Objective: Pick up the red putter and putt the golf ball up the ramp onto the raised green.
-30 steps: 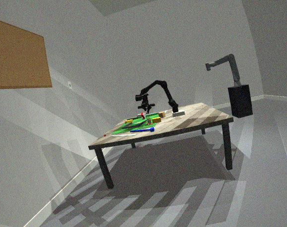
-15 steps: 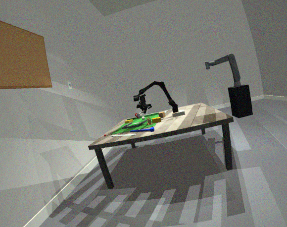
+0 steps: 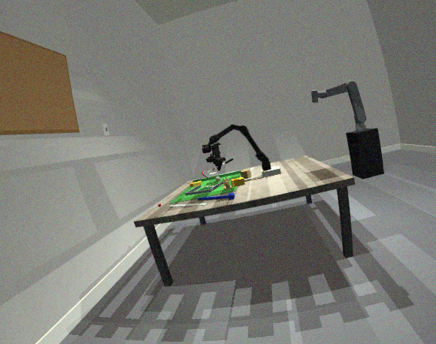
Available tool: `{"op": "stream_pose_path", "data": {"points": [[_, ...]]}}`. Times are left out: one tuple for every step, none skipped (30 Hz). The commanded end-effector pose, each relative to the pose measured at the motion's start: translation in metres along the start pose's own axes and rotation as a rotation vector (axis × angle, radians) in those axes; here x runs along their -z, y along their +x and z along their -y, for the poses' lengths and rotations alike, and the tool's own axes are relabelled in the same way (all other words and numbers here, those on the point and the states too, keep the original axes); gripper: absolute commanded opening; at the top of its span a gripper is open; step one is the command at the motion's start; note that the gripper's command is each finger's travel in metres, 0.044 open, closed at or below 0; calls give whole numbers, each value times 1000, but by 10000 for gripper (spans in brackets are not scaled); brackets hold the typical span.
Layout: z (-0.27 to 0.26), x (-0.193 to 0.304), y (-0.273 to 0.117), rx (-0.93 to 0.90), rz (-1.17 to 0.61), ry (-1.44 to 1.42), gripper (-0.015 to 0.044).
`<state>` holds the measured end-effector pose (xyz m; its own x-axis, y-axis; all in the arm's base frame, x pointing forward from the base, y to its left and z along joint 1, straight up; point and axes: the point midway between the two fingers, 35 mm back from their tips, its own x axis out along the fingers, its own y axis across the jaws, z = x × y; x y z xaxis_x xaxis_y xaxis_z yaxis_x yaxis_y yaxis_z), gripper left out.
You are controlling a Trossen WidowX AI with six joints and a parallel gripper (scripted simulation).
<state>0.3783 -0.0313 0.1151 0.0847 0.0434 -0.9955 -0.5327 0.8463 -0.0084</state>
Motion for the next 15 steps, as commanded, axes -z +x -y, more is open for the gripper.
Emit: {"op": "stream_pose_path", "data": {"points": [[24, 14, -4, 13, -8, 105, 0], [30, 18, -4, 15, -11, 130, 0], [35, 23, -4, 17, -14, 155, 0], [41, 27, -5, 19, -17, 180, 0], [46, 31, -5, 20, -19, 205, 0], [52, 36, -6, 22, -22, 230, 0], [57, 40, -6, 24, -24, 257, 0], [62, 45, -7, 25, -27, 284, 0], [68, 49, -7, 27, -29, 311, 0], [73, 54, -8, 29, -31, 338, 0], [78, 59, -8, 30, -34, 365, 0], [83, 64, -9, 32, -36, 393, 0], [88, 69, -9, 34, -38, 420, 0], [93, 74, -10, 35, -40, 447, 0], [98, 80, -10, 37, -43, 474, 0]]}}
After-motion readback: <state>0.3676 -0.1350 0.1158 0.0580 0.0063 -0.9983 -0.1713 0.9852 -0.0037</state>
